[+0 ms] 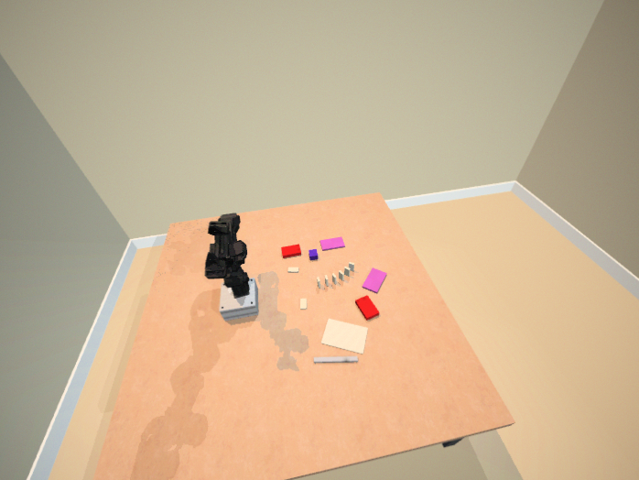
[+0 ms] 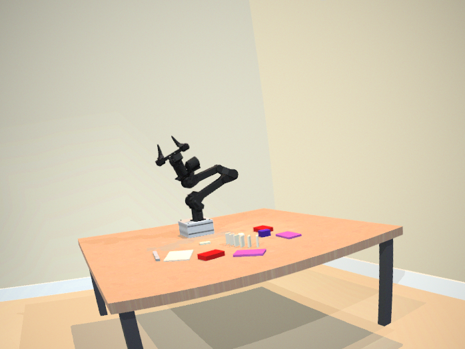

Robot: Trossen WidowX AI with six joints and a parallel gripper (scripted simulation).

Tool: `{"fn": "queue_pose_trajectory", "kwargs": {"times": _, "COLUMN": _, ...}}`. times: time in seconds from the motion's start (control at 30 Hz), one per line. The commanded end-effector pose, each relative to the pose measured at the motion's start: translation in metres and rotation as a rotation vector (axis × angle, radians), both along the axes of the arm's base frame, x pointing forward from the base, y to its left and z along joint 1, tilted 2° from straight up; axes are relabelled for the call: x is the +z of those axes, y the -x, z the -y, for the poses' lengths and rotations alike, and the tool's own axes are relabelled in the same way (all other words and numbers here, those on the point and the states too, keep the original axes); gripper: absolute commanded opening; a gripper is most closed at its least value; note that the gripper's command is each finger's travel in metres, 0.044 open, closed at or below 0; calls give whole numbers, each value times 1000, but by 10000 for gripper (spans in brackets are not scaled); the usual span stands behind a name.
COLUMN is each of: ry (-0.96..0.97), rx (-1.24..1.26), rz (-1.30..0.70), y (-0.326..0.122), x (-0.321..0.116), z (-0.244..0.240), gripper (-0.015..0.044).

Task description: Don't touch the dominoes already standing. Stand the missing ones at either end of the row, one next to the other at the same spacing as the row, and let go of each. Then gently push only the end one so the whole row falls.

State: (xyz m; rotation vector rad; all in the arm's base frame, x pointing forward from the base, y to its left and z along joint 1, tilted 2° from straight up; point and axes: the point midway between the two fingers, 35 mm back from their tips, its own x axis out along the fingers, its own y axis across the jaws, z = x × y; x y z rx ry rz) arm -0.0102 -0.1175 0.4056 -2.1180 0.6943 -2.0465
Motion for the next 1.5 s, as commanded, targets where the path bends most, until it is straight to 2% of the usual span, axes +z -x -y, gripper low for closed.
{"fn": "queue_pose_trajectory", "kwargs": {"times": 0.0, "ry": -11, "rx": 6, "rz": 2, "y": 0, "x": 0, "z": 3, "gripper": 426}}
{"fn": "queue_pose_trajectory", "kwargs": {"times": 0.17, "ry": -299, "rx": 150, "rz": 24, "y": -18, "x": -16, "z": 70, "gripper": 440}}
{"fn": "queue_pose_trajectory", "kwargs": {"times": 0.37, "ry": -705, "rx": 335, "rz": -12, "y": -71, "x": -63, "z": 141, "gripper": 440}}
{"fn": "queue_pose_trajectory", "kwargs": {"times": 0.5, "ry": -975, "rx": 441, "rz": -80, "y": -117, "x": -106, "z": 167, "gripper": 440}}
{"fn": "queue_pose_trajectory", "kwargs": {"times": 0.63, "ry": -1242, "rx": 527, "rz": -186, "y": -164, "x": -155, "z": 172, "gripper": 440}}
{"fn": "queue_pose_trajectory", "kwargs": {"times": 0.8, "ry": -1553, "rx": 601, "rz": -381, "y": -219, "x": -218, "z": 150, "gripper": 440}}
{"fn": "queue_pose_trajectory", "kwargs": {"times": 1.03, "ry": -1960, "rx": 605, "rz": -733, "y": -263, "x": -296, "z": 80, "gripper": 440}}
{"fn": "queue_pose_trajectory", "kwargs": {"times": 1.3, "ry": -2361, "rx": 364, "rz": -1279, "y": -252, "x": -353, "z": -16, "gripper": 440}}
{"fn": "queue_pose_trajectory", "kwargs": {"times": 1.47, "ry": -2385, "rx": 333, "rz": -1332, "y": -254, "x": -355, "z": -23, "gripper": 440}}
